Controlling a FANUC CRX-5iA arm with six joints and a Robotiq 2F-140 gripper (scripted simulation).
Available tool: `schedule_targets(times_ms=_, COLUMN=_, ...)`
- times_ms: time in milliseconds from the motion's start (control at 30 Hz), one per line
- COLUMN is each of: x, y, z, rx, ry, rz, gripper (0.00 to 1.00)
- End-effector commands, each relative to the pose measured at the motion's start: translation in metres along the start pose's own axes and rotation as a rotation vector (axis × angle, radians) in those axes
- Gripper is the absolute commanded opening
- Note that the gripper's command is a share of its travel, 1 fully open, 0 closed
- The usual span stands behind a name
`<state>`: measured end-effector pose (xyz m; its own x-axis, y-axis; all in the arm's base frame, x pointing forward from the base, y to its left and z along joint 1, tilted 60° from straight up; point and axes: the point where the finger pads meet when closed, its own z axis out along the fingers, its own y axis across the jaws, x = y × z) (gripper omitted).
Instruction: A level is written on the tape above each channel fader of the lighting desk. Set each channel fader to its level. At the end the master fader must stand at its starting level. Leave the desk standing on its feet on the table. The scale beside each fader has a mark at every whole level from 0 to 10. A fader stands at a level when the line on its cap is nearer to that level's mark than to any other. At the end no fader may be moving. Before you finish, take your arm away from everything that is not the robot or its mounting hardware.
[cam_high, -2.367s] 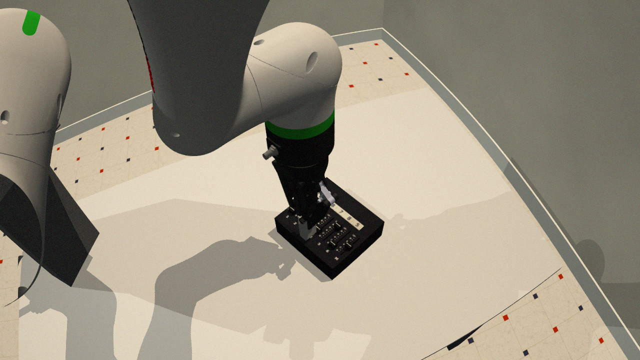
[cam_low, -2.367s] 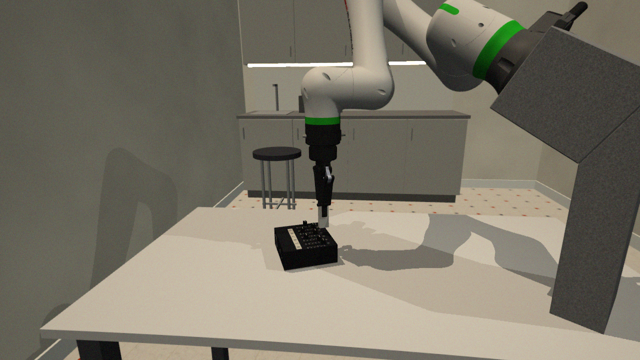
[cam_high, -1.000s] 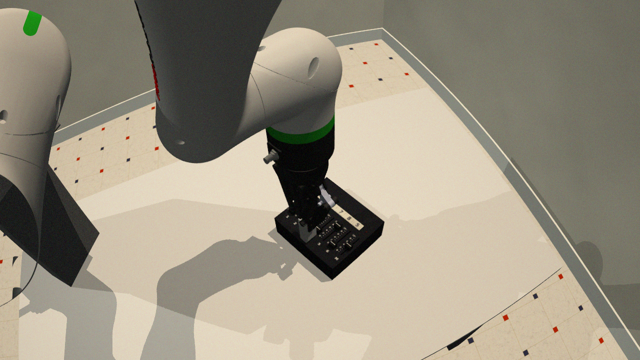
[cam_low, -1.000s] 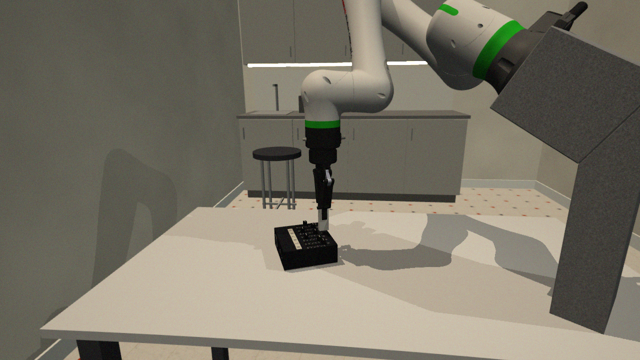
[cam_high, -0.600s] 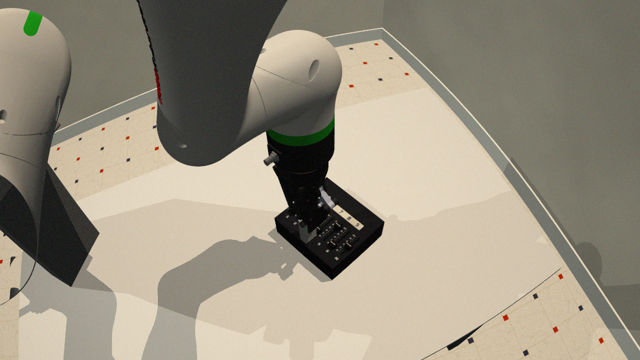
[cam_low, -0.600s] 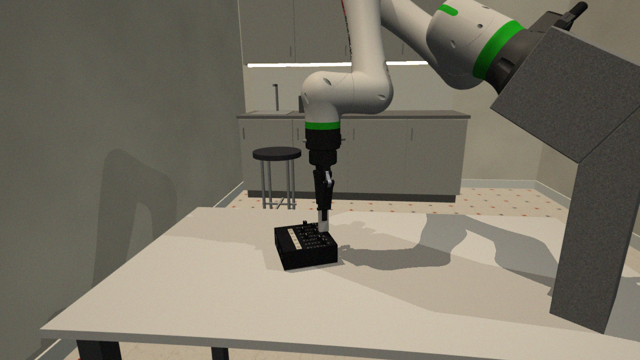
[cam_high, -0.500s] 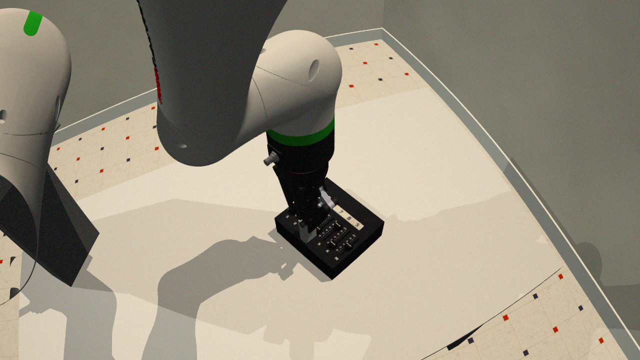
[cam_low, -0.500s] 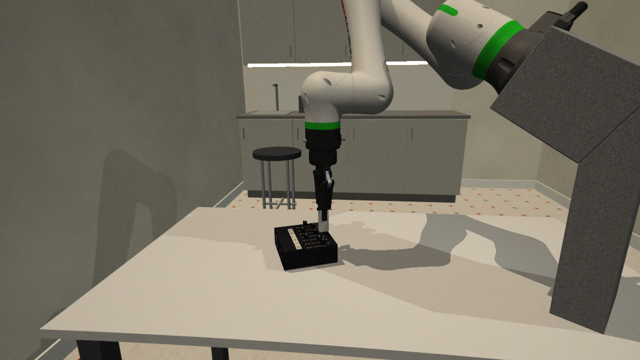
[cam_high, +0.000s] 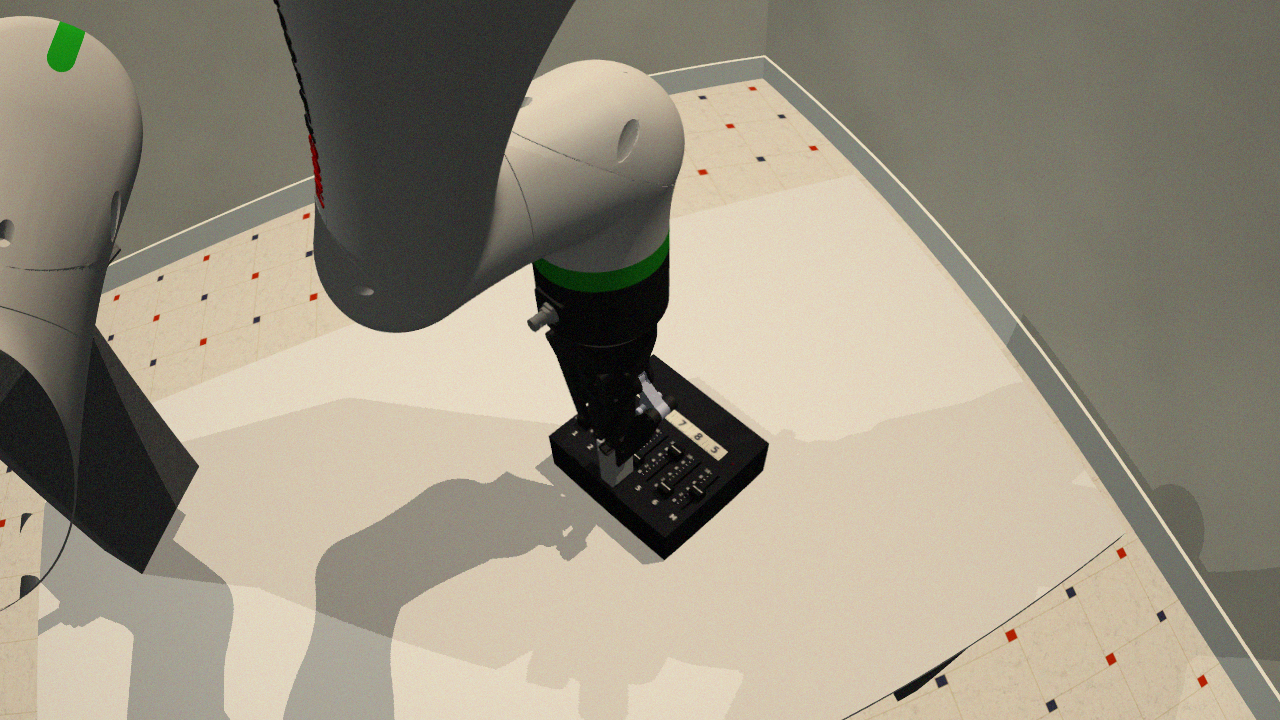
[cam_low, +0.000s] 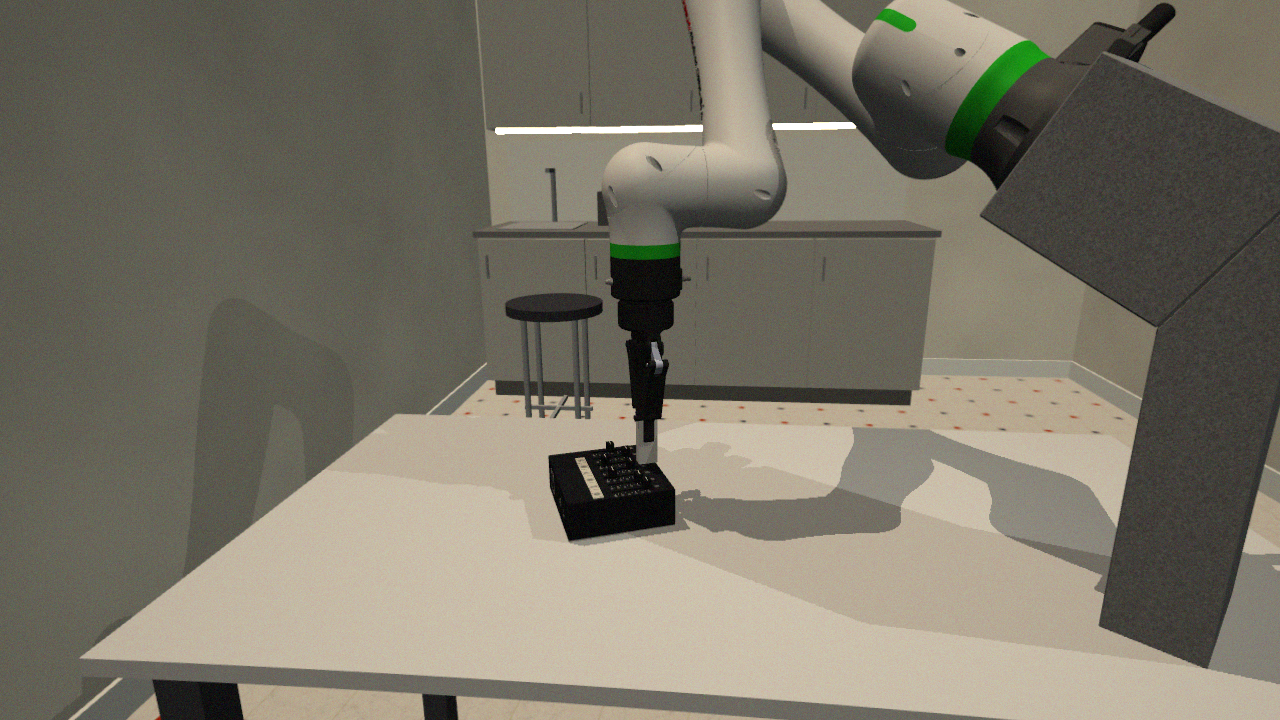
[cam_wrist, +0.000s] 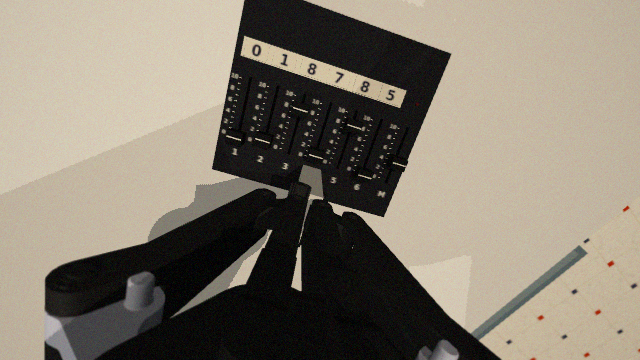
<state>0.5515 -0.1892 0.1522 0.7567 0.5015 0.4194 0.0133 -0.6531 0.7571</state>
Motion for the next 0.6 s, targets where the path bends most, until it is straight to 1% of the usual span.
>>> schedule_targets(times_ms=0, x=0.0004, y=-0.0001, z=-0.0001, rx=0.0, ry=0.0, rz=0.0, gripper=0.0)
schedule_targets(times_ms=567, x=0.0041, y=-0.0001, z=-0.0001, rx=0.0, ry=0.0, rz=0.0, gripper=0.0)
